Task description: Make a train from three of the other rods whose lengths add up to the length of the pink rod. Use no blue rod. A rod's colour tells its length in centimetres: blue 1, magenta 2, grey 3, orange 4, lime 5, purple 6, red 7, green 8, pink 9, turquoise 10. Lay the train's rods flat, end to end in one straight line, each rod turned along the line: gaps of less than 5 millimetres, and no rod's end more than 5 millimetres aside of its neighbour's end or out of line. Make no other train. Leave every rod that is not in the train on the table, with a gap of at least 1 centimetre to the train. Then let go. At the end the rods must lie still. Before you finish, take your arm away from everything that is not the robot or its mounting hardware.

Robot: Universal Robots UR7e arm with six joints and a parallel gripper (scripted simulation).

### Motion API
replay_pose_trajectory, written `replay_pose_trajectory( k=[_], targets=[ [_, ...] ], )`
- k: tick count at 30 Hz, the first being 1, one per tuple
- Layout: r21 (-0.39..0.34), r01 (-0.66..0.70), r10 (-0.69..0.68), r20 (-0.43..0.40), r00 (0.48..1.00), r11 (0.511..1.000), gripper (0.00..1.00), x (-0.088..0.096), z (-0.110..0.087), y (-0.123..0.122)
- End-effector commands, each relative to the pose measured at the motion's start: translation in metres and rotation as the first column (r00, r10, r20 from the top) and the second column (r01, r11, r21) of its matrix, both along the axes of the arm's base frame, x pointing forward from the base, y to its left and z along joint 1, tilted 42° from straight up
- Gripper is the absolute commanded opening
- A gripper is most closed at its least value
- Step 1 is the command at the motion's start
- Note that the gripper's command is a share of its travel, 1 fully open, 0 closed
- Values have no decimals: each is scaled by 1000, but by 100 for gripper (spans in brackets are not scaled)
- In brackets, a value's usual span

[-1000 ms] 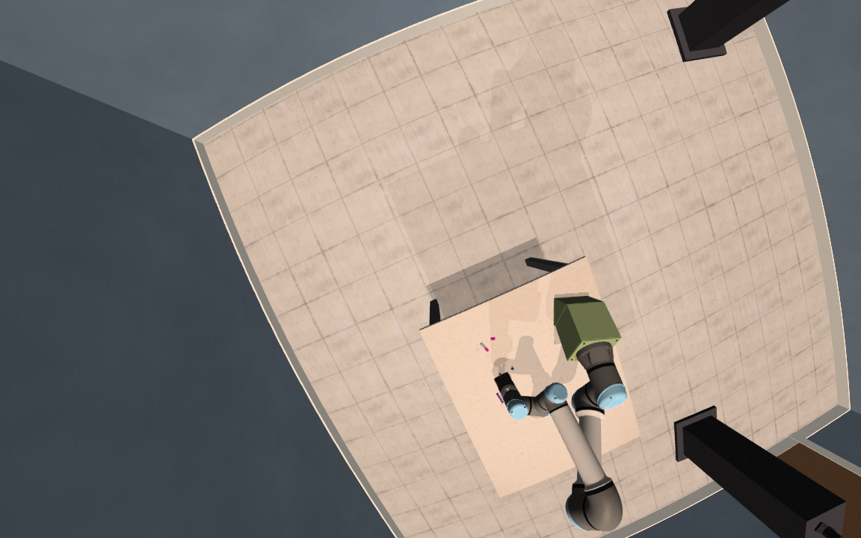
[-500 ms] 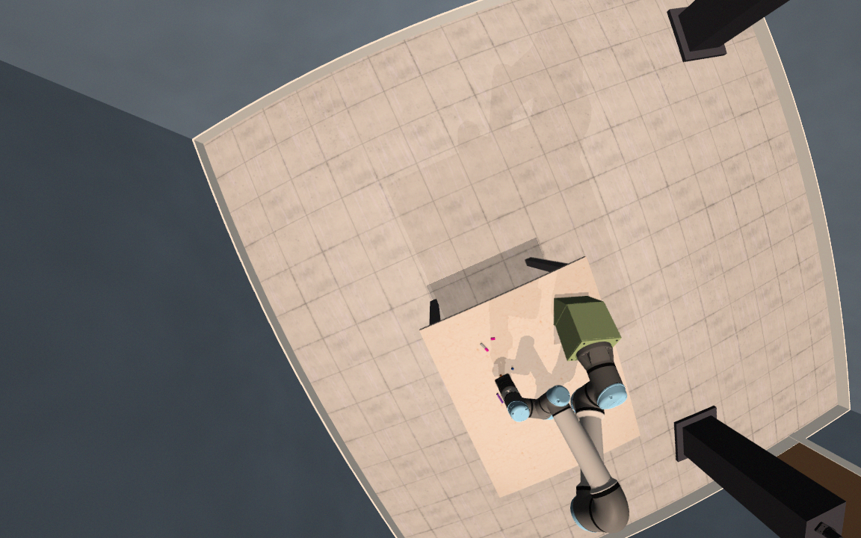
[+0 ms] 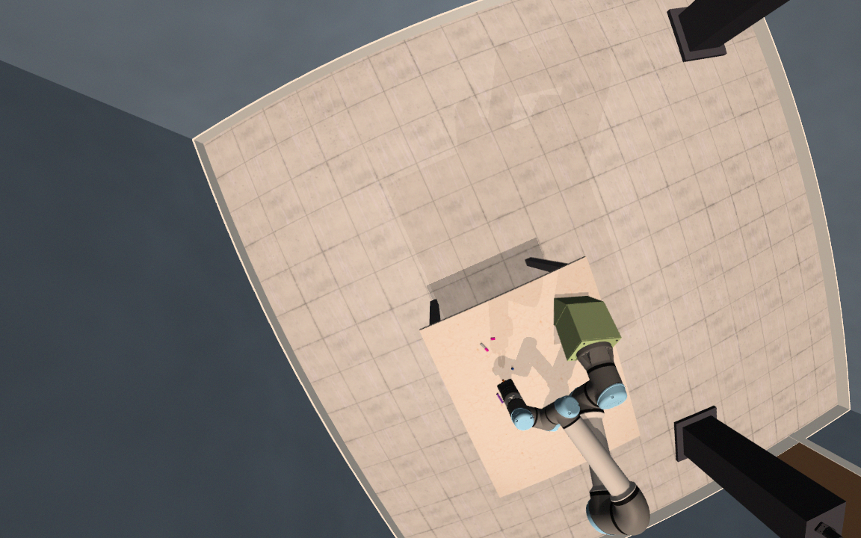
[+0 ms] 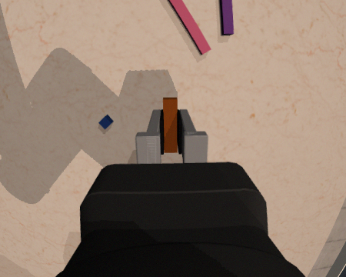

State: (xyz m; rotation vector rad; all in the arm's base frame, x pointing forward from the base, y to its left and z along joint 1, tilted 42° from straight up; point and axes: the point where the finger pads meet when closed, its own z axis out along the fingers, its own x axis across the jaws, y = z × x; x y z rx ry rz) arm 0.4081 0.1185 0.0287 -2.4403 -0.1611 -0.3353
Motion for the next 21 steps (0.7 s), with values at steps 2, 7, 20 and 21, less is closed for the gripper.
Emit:
replay_pose_trajectory(
  k=[2,7,20,21],
  targets=[
    [0,0,0,0,1000,1000,24,-3,9,-8],
    [0,0,0,0,1000,1000,24,-5,20,-17],
    [0,0,0,0,1000,1000,24,-7,26,-22],
    [0,0,0,0,1000,1000,24,-7,26,-22]
  ],
)
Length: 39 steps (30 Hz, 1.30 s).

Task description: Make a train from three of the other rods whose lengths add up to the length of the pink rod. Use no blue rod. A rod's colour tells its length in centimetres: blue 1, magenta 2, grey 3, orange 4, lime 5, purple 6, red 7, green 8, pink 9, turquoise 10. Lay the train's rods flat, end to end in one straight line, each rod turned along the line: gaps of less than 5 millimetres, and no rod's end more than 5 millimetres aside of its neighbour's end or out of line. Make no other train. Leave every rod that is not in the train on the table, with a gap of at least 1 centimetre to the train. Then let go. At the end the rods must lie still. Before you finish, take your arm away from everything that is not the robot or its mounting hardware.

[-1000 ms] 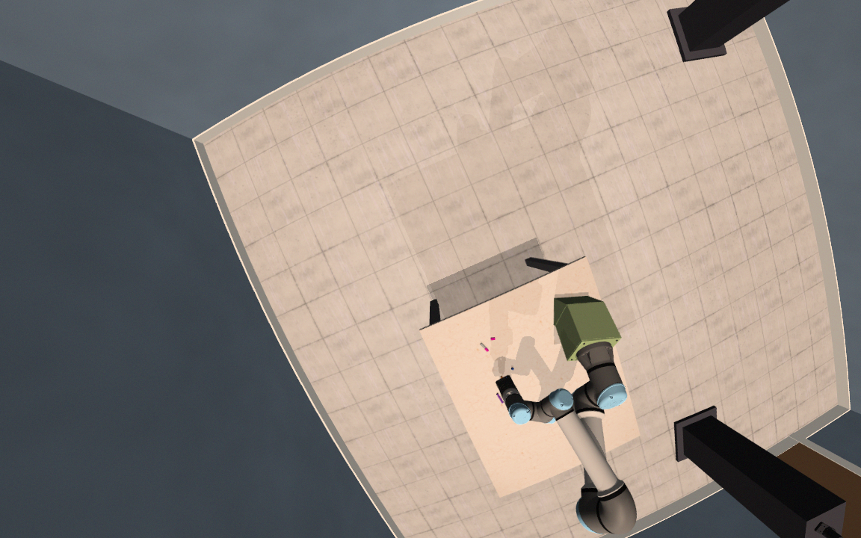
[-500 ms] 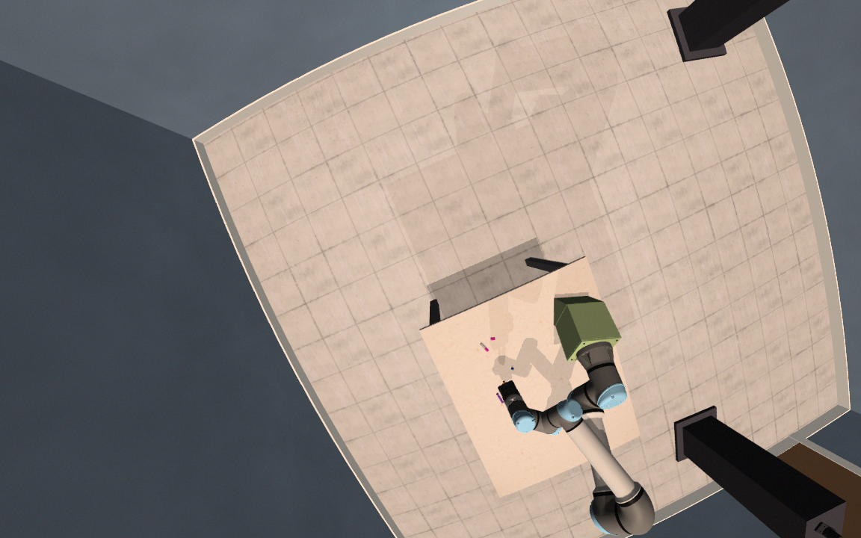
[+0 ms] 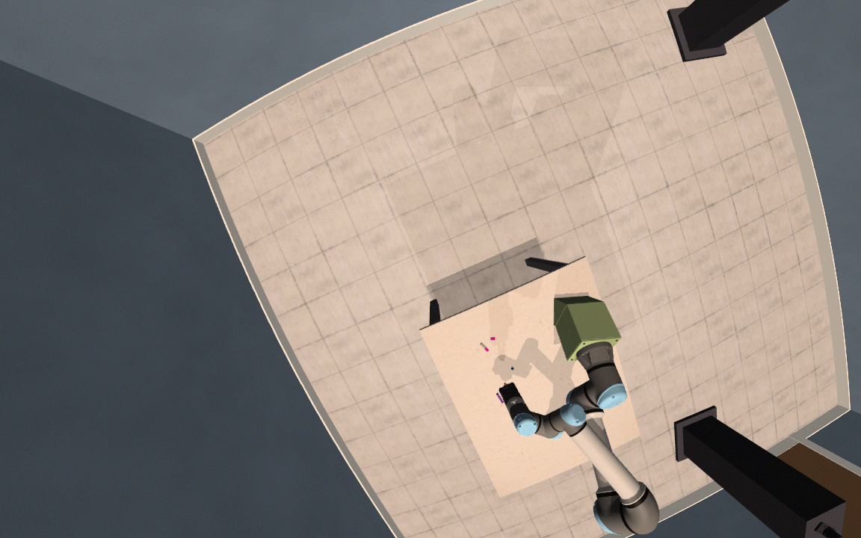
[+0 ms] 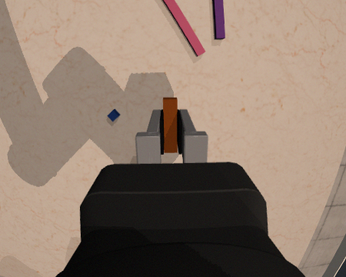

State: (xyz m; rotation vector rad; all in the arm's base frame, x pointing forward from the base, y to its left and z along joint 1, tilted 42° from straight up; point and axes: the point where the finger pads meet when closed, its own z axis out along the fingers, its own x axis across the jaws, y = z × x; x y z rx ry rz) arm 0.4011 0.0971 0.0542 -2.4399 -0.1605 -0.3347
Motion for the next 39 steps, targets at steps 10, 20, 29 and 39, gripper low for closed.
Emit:
replay_pose_trajectory(
  k=[10,20,29,39],
  targets=[
    [-3,-8,8,7,1000,1000,24,4,-3,-6],
    [-24,-67,69,57,996,997,24,30,-28,-53],
    [-57,-157,164,132,978,986,24,57,-81,-126],
    [-81,-217,229,182,956,973,24,67,-128,-174]
  ],
)
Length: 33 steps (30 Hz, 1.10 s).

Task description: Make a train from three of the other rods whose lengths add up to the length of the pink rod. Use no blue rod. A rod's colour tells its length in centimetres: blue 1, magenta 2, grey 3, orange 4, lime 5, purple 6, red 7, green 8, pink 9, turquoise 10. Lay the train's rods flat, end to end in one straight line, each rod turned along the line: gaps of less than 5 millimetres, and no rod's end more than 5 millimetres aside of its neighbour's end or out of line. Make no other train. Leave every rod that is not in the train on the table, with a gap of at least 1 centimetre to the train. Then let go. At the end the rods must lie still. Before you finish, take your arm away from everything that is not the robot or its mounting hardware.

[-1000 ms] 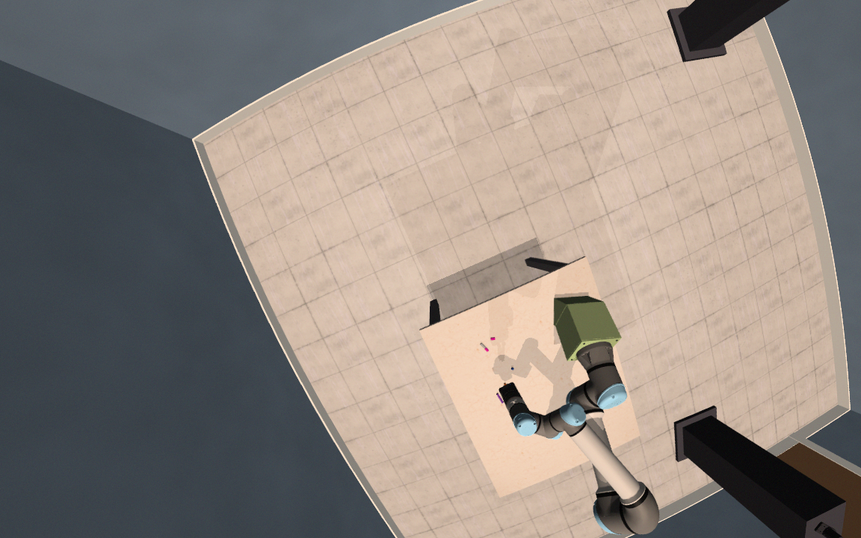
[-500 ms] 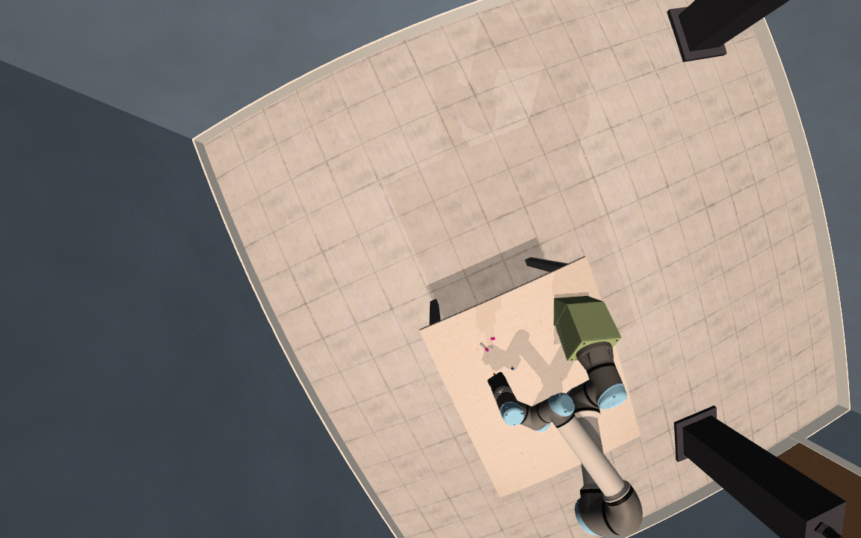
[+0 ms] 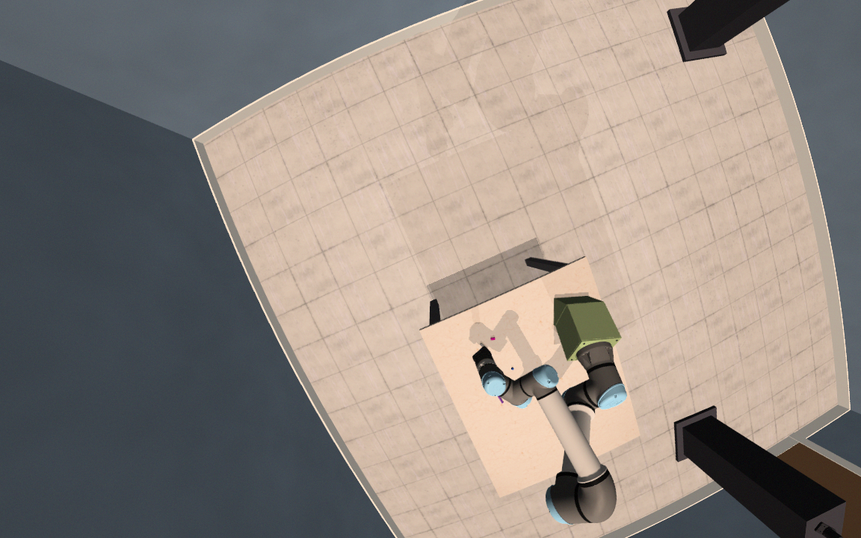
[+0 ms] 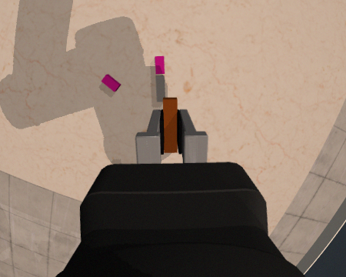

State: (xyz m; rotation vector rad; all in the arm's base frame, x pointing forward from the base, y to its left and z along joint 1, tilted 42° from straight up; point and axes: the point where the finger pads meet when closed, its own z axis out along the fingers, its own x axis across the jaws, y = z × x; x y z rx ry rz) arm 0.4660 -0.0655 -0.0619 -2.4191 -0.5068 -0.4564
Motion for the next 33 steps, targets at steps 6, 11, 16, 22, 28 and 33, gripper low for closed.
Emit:
replay_pose_trajectory(
  k=[6,11,16,22,28,33],
  targets=[
    [-5,-21,21,19,1000,1000,24,2,-15,-15],
    [-5,-21,21,19,1000,1000,24,2,-15,-15],
    [-5,-21,21,19,1000,1000,24,2,-15,-15],
    [-5,-21,21,19,1000,1000,24,3,-18,-13],
    [-5,-21,21,19,1000,1000,24,5,-24,-8],
    [-5,-21,21,19,1000,1000,24,8,-39,4]
  ],
)
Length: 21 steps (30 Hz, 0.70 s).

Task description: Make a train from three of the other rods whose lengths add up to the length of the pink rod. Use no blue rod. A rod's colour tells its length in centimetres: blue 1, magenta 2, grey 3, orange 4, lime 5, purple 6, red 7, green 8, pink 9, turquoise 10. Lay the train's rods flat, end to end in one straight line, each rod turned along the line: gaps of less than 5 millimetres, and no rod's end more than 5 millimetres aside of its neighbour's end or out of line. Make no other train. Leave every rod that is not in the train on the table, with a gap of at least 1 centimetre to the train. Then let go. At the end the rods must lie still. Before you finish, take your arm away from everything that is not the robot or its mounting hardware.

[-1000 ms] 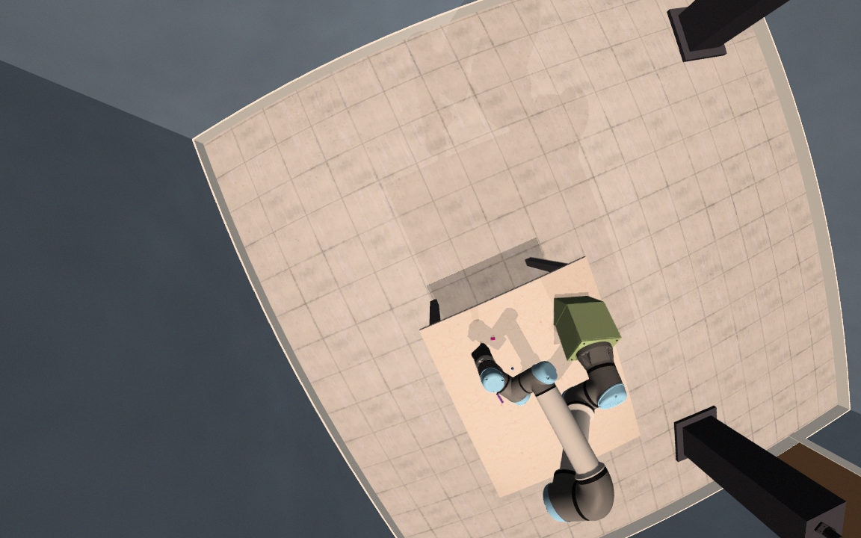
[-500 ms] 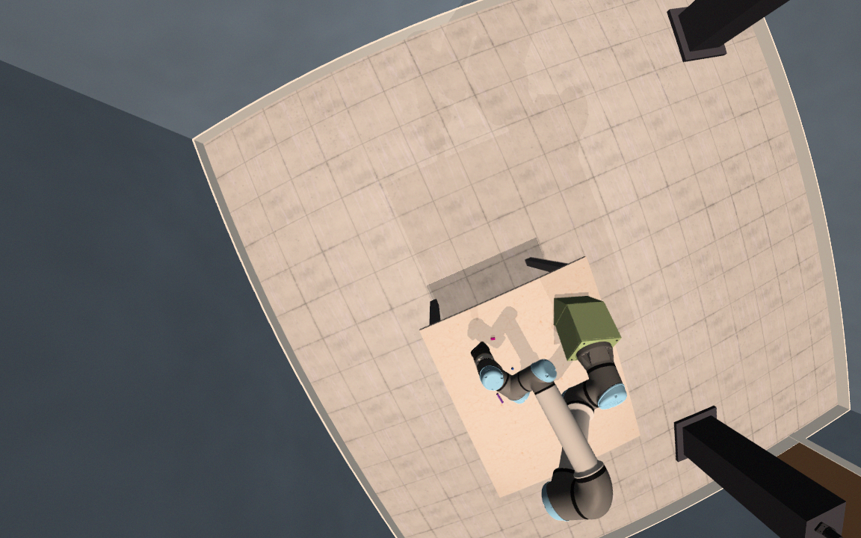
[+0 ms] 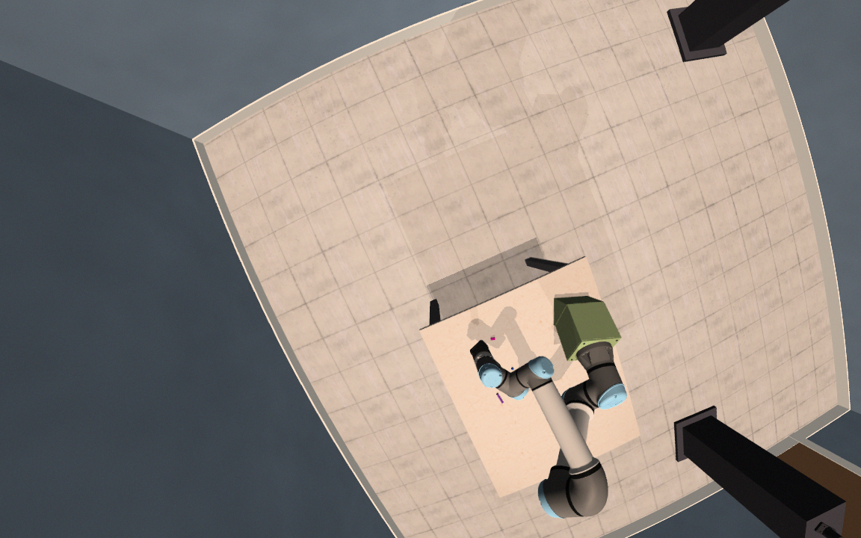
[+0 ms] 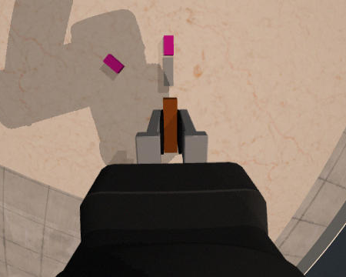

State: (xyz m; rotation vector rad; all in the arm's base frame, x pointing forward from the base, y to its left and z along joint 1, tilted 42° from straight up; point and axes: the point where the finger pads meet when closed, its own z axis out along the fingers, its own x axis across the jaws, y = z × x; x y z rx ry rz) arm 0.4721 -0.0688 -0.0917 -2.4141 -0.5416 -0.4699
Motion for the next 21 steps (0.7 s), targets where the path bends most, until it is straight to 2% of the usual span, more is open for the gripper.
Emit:
replay_pose_trajectory(
  k=[1,7,21],
  targets=[
    [0,0,0,0,1000,1000,24,3,-12,10],
    [0,0,0,0,1000,1000,24,9,-32,27],
    [0,0,0,0,1000,1000,24,14,-51,43]
  ],
)
